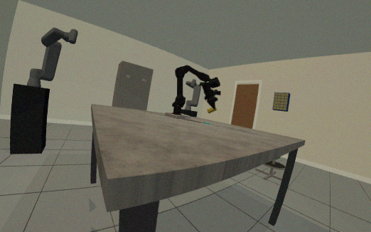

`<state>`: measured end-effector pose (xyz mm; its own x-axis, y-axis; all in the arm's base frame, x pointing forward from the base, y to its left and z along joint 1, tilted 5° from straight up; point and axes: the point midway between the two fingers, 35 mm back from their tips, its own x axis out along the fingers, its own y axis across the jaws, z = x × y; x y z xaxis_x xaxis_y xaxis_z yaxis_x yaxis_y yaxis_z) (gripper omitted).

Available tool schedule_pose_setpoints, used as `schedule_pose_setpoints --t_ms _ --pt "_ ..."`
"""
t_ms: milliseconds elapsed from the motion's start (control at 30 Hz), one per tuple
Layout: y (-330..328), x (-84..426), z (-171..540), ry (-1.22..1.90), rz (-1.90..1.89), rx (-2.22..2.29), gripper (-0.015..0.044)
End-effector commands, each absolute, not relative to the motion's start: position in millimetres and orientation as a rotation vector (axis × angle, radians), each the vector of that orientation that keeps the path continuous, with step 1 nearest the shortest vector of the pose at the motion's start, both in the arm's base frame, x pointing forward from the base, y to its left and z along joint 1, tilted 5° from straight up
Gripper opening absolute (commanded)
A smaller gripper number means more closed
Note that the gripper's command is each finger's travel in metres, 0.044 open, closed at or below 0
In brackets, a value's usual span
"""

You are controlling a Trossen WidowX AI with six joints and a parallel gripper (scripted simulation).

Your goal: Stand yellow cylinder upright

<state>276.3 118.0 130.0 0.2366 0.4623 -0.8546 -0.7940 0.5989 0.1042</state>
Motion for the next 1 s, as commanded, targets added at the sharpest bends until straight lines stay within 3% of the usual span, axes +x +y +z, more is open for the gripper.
schedule_pose_setpoints --t_ms 0,967 --pt "118.4 276.0 131.2 0.975 0.903 -0.376 0.0105" --pt "113.9 281.2 131.7 0.800 0.938 -0.262 0.0105"
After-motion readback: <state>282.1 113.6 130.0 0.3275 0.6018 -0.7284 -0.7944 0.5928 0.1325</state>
